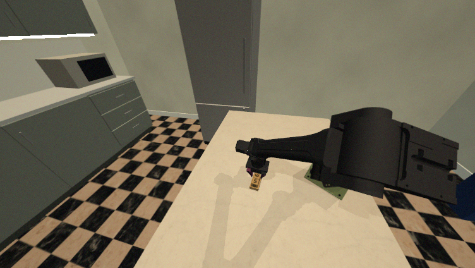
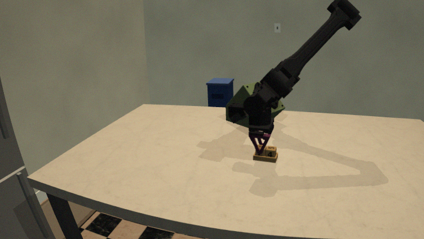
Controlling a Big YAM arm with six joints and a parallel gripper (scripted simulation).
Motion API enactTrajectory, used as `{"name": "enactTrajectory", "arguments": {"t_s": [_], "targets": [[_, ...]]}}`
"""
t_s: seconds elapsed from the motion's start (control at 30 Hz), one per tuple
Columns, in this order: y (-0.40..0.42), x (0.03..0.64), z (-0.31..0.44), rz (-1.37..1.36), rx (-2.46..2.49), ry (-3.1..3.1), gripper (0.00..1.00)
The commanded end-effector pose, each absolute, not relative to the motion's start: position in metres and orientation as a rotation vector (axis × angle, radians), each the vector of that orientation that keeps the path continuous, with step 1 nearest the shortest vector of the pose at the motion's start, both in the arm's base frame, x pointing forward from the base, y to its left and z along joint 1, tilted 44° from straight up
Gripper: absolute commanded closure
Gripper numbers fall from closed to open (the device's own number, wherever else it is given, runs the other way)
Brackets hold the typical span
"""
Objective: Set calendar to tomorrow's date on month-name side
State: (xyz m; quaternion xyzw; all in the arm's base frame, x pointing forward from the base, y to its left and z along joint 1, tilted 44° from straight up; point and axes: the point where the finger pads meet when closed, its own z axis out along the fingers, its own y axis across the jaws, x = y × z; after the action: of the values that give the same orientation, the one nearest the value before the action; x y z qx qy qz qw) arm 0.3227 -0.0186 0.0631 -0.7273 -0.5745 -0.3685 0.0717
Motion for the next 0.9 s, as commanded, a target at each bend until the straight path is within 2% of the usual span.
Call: {"name": "enactTrajectory", "arguments": {"t_s": [0.0, 0.87], "targets": [[-0.0159, 0.3260, 0.0573, -1.100, -2.203, -1.702, 0.53], [-0.0153, 0.3291, 0.0576, -1.112, -2.208, -1.704, 0.53]]}}
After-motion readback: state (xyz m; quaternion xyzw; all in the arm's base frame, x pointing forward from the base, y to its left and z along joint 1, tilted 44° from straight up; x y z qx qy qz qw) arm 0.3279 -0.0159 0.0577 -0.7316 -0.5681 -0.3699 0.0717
